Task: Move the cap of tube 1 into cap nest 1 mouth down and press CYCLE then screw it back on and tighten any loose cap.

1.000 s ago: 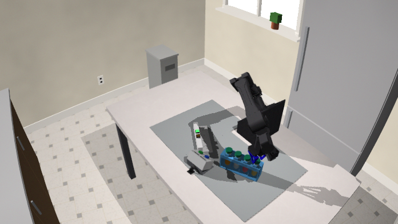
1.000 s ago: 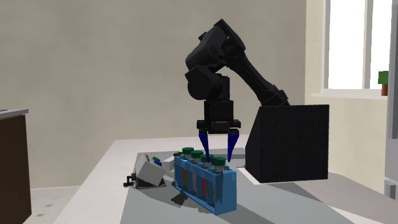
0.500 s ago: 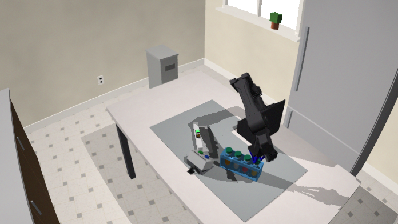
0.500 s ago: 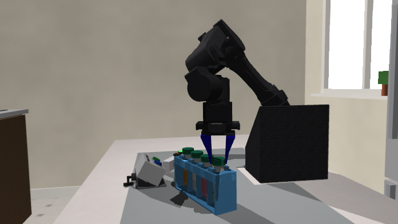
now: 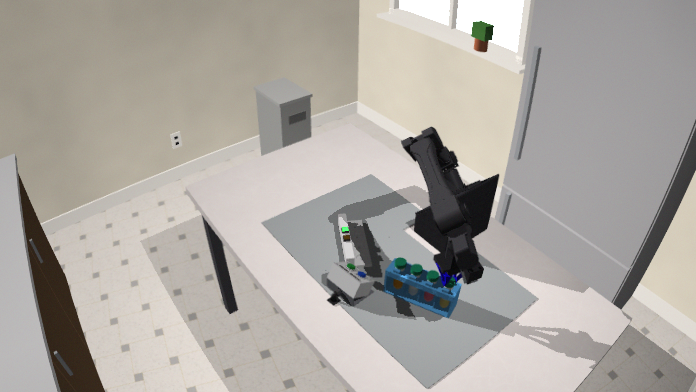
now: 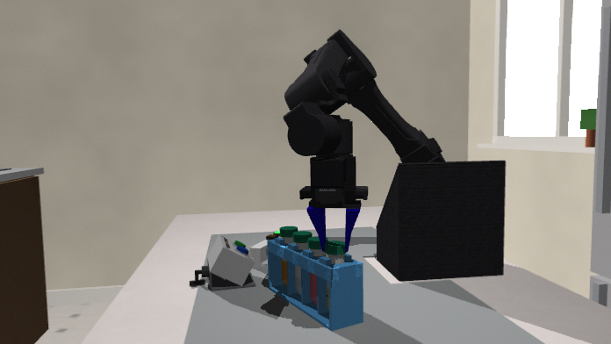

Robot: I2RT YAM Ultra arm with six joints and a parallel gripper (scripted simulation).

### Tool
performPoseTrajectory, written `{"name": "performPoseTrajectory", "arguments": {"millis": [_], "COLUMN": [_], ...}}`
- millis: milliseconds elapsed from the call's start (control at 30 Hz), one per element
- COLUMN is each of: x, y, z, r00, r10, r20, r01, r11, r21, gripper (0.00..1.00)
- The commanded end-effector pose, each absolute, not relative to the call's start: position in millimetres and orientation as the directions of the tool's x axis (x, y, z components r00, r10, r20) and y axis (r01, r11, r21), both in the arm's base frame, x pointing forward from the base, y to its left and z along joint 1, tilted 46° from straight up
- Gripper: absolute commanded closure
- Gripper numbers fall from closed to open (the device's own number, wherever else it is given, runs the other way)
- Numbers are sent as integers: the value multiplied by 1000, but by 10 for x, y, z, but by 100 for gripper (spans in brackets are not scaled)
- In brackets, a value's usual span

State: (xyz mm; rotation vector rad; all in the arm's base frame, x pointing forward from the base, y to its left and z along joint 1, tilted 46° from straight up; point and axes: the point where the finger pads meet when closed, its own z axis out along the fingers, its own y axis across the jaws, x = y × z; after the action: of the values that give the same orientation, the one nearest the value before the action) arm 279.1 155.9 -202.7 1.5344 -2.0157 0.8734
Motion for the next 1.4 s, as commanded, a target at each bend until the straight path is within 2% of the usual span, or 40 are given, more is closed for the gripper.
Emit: {"name": "performPoseTrajectory", "arguments": {"millis": [0,400,700,867,900,1300,1367], "x": [2807,2807,2807,2807,2807,2807,2807], "y": [1600,1597,1596,1596,1593,1593,1600], "z": [-2007,-2010,-2010,-2011,-2014,-2014,-2007], "r00": [-373,-704,-842,-842,-842,-842,-796], "r10": [-657,-511,-394,-394,-394,-394,-439], "r20": [655,493,369,369,369,369,417], "r01": [-928,-709,-539,-539,-539,-539,-605], "r11": [243,479,579,579,579,579,545], "r21": [-284,-517,-612,-612,-612,-612,-580], "gripper": [100,100,100,100,51,51,51]}}
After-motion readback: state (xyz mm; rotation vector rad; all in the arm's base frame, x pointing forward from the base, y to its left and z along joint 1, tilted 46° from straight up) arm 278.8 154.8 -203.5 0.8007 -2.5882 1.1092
